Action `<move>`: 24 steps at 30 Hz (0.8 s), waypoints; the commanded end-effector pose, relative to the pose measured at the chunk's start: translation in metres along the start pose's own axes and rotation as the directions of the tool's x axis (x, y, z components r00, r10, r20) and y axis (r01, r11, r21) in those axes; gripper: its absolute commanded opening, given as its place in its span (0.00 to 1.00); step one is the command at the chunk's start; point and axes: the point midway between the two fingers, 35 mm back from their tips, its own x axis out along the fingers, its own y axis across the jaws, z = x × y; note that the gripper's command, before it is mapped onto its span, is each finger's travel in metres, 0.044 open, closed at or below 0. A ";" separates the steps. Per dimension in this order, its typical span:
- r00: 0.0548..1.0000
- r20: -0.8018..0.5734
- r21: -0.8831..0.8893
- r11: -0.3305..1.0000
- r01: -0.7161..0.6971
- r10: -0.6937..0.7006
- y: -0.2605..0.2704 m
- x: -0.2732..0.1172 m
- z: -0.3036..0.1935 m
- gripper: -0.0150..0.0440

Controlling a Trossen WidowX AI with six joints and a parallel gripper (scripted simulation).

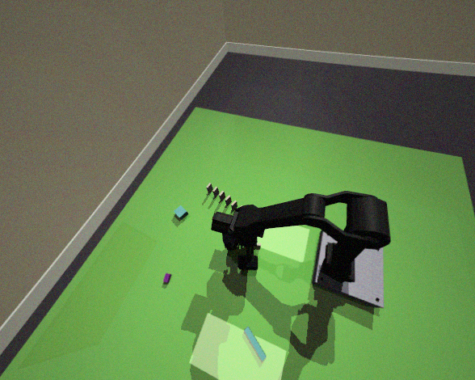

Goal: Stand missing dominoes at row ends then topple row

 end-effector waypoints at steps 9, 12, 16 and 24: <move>1.000 -0.010 -0.005 1.000 0.001 -0.001 0.000 0.005 -0.003 0.78; 1.000 -0.010 -0.005 1.000 0.001 -0.001 0.000 0.005 -0.003 0.64; 1.000 -0.010 -0.005 1.000 0.001 -0.001 0.000 0.005 -0.003 0.47; 1.000 -0.010 -0.005 1.000 0.001 -0.001 0.000 0.005 -0.003 0.29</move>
